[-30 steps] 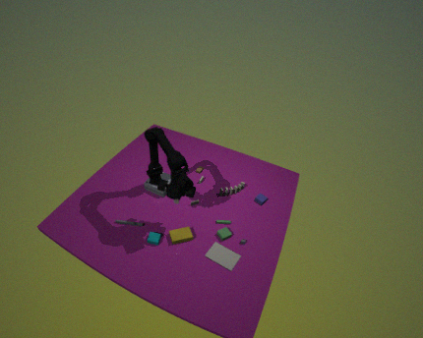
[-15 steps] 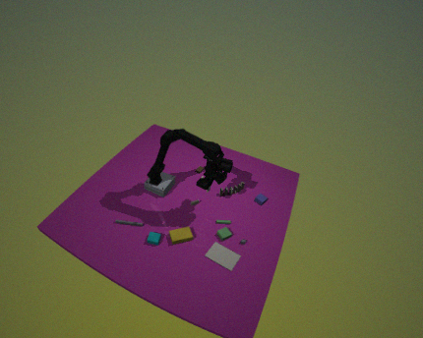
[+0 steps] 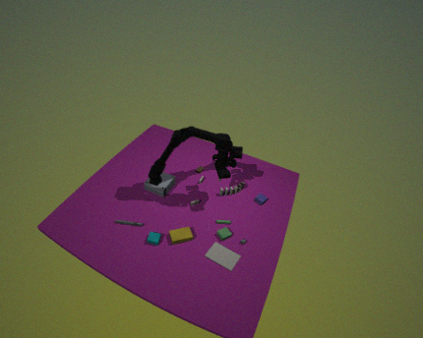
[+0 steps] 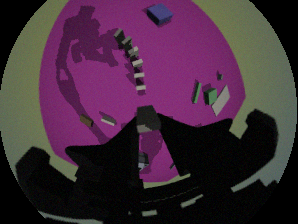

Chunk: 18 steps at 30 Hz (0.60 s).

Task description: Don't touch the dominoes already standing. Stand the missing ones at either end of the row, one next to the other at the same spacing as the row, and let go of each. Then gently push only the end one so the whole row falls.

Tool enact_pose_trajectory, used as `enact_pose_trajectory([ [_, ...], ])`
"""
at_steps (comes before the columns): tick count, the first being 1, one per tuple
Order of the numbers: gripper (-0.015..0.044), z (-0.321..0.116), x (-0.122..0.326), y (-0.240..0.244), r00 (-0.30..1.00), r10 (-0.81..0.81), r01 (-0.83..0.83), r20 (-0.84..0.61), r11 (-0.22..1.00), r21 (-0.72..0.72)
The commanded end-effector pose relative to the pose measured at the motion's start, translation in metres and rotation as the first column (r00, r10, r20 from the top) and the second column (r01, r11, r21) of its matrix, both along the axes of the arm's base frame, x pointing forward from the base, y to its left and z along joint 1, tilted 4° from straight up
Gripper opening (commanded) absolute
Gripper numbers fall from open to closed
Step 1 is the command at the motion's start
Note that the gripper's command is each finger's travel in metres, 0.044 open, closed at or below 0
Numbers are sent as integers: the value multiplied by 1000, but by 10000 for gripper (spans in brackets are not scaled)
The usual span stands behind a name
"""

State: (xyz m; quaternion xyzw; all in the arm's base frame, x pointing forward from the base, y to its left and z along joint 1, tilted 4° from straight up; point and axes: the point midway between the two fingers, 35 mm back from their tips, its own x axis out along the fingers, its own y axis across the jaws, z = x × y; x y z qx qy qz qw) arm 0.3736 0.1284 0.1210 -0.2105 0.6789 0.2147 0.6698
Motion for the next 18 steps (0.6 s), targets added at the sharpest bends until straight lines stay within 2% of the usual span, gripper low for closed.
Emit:
enact_pose_trajectory([
  [1,107,-18,2,0,1000,5,-5,-9,1000,-1],
  [18,107,-103,0,0,1000,5,-5,-9,1000,-2],
])
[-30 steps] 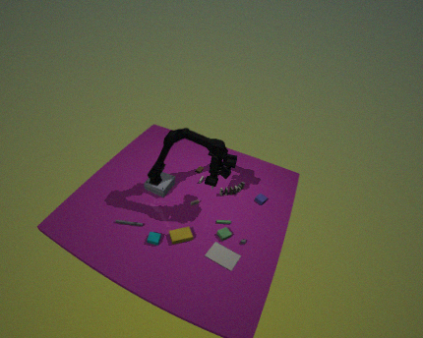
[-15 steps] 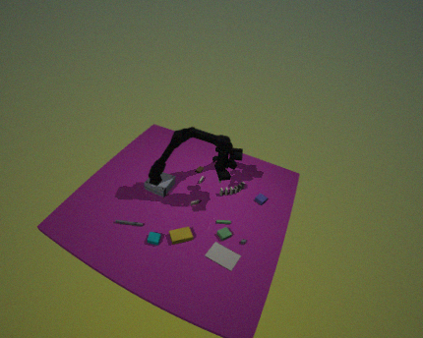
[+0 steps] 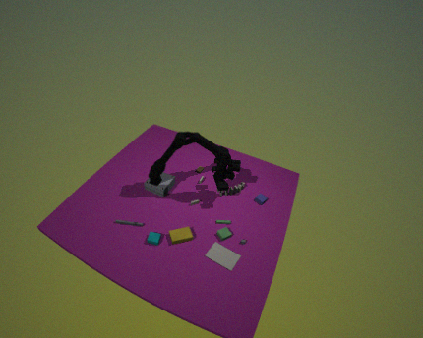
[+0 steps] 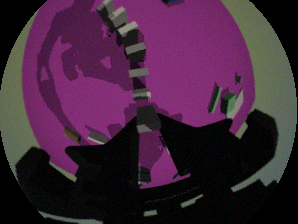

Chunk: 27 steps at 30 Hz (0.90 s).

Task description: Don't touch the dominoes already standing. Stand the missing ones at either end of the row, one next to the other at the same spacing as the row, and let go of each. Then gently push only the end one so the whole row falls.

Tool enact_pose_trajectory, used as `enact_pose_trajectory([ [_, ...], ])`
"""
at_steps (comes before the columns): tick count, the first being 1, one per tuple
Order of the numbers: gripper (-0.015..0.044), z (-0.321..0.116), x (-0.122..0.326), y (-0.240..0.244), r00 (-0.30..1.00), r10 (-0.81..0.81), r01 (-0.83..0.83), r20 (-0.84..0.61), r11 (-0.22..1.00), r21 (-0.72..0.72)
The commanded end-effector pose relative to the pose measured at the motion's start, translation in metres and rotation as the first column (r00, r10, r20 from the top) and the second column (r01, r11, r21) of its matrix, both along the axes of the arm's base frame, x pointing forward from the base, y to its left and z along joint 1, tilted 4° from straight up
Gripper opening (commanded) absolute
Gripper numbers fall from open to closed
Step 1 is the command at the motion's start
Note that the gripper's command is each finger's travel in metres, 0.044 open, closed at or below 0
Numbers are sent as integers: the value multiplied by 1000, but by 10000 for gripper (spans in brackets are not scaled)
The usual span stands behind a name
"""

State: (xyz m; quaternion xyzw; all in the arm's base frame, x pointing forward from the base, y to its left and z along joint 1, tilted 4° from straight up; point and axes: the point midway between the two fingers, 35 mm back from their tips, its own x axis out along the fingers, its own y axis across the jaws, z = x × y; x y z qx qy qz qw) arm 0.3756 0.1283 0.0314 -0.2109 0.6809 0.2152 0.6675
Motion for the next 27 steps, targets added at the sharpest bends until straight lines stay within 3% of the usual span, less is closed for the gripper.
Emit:
enact_pose_trajectory([
  [1,107,-19,-3,0,1000,4,-4,-3,1000,0],
  [16,107,-36,-7,-2,1000,3,-3,-4,1000,0],
  [27,396,-36,-7,-2,1000,3,-3,-4,1000,0],
])
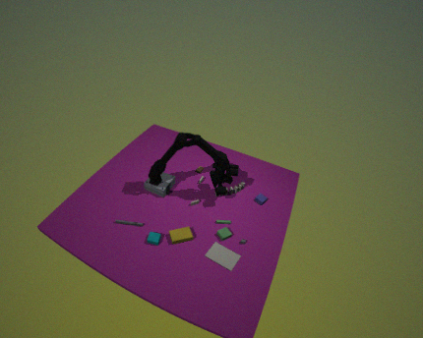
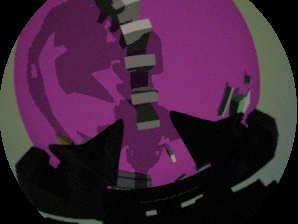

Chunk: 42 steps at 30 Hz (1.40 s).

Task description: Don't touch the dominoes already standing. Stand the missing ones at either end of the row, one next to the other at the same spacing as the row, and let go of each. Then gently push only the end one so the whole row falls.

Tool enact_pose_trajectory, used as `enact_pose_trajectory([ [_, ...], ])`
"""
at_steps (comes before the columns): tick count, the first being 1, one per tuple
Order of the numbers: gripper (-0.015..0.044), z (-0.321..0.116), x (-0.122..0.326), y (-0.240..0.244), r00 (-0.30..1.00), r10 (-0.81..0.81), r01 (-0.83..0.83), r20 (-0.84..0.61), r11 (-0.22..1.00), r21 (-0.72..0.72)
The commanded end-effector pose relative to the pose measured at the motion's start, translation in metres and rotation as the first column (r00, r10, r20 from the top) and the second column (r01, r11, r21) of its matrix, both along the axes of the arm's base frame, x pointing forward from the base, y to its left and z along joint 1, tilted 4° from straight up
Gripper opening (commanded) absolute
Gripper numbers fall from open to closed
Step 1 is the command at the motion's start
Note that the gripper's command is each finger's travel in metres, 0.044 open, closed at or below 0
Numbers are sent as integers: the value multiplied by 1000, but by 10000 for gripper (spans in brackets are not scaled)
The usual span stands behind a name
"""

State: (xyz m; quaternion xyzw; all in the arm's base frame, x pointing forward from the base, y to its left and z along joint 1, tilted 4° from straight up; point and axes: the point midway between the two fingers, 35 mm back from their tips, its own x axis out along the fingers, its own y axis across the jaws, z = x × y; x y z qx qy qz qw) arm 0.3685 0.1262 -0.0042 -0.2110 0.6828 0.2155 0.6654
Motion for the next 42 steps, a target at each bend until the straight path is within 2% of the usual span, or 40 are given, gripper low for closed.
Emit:
enact_pose_trajectory([
  [1,422,0,0,0,1000,3,-3,2,1000,2],
  [2,440,0,0,0,1000,3,-3,2,1000,2],
  [6,440,10,3,1,1000,1,-1,2,1000,1],
  [13,440,120,5,1,1000,-1,1,1,1000,0],
  [15,440,131,3,0,1000,0,0,0,1000,0],
  [22,440,130,3,-1,1000,3,-3,0,1000,0],
  [29,440,101,-20,-55,993,121,-121,-1,993,-1],
  [36,440,64,-65,-106,969,249,-249,-6,969,-1],
  [42,440,56,-76,-116,961,276,-276,-7,961,-1],
])
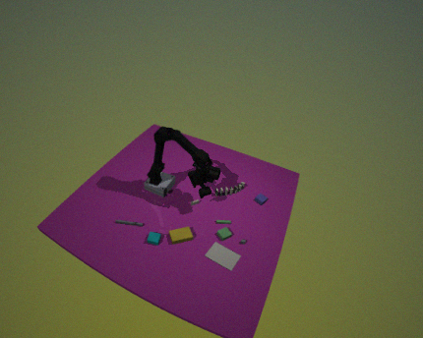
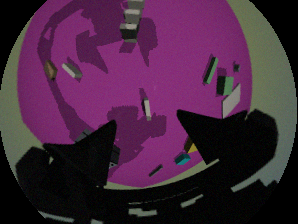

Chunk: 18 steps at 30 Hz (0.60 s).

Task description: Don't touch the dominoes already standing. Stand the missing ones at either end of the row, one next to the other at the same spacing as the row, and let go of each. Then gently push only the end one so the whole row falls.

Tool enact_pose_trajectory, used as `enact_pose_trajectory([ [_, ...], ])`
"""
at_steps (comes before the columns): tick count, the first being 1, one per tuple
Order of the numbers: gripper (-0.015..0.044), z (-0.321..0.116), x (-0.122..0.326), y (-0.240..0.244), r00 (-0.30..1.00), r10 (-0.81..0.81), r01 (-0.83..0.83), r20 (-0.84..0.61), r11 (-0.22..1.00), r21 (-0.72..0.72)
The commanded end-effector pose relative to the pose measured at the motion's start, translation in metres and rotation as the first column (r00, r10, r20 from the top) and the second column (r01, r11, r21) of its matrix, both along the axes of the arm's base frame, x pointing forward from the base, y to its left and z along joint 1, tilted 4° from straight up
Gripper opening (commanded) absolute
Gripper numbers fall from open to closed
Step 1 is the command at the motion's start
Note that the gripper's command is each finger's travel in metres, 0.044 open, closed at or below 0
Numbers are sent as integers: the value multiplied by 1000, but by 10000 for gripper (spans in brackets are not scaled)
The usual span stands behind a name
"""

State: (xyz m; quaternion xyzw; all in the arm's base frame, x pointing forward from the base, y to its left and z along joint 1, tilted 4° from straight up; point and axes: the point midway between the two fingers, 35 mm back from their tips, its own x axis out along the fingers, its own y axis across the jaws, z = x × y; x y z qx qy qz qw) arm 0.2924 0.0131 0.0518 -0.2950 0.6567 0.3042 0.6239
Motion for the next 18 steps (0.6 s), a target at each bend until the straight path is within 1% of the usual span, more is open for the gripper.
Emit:
enact_pose_trajectory([
  [1,440,0,1,-4,1000,17,-17,17,1000,-3],
  [3,440,-7,1,-4,1000,17,-17,17,1000,-3],
  [7,440,-49,1,-4,1000,17,-17,17,1000,-3],
  [9,440,-63,-1,-5,1000,17,-17,17,1000,-3],
  [18,440,-69,0,-4,1000,17,-17,17,1000,-3],
])
